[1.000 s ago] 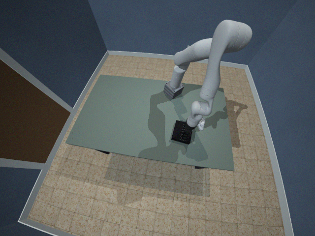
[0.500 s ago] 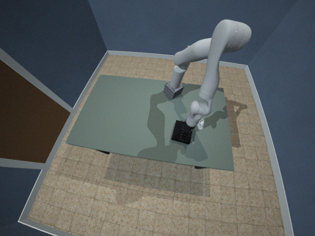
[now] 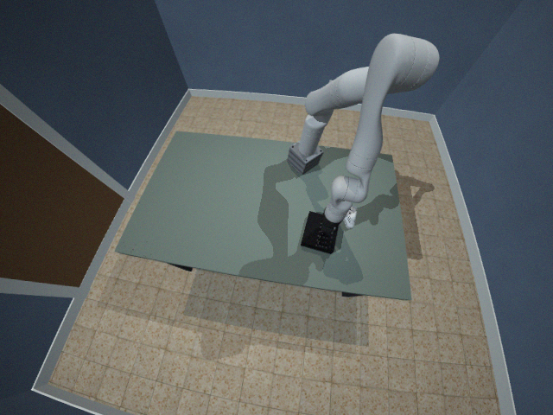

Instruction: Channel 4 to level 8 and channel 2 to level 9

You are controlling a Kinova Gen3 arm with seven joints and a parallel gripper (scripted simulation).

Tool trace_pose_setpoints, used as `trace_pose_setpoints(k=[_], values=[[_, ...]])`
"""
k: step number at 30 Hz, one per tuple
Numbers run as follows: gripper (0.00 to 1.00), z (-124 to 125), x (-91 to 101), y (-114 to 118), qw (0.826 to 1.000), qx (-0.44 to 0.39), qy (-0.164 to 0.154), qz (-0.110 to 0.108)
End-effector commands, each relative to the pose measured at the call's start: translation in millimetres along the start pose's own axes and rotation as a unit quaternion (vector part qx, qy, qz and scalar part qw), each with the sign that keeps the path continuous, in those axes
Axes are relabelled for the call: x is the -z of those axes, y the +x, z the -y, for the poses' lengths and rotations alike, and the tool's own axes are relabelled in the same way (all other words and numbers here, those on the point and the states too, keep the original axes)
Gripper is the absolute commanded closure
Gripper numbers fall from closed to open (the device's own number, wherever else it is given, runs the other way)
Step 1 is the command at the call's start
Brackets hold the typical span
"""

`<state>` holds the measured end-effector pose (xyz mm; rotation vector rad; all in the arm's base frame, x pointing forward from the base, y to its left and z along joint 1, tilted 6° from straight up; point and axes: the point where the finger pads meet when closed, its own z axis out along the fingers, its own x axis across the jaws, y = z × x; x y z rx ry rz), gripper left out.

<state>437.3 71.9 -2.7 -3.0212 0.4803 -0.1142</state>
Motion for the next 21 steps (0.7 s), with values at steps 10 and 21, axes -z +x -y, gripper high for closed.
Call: trace_pose_setpoints(k=[10,21], values=[[1.00,-8.3,0.6,0.9,1.000,-0.002,0.000,-0.001],[1.00,-13.3,0.6,0.8,1.000,-0.002,0.000,-0.001]])
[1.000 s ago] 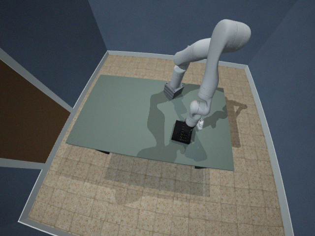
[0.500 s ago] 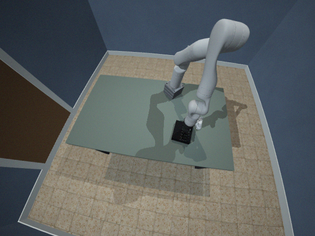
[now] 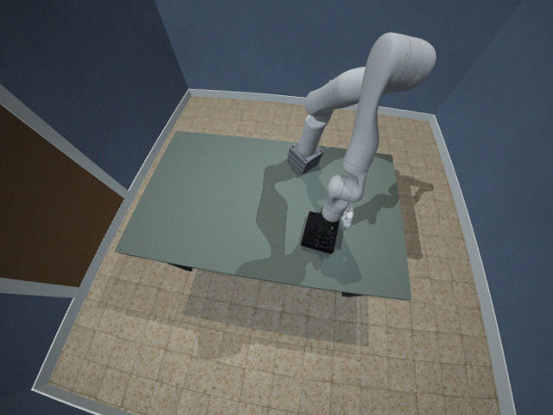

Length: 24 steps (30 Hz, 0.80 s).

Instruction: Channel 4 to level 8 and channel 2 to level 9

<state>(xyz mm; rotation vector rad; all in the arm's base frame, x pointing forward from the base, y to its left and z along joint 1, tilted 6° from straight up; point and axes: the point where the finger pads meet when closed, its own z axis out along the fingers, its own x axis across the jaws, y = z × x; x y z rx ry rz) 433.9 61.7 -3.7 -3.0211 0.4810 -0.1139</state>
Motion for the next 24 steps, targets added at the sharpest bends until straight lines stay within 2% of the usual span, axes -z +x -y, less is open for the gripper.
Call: trace_pose_setpoints(k=[1,24], values=[[1.00,-2.9,0.6,0.9,1.000,-0.002,0.000,-0.001],[1.00,-7.5,0.6,0.9,1.000,-0.002,0.000,-0.001]])
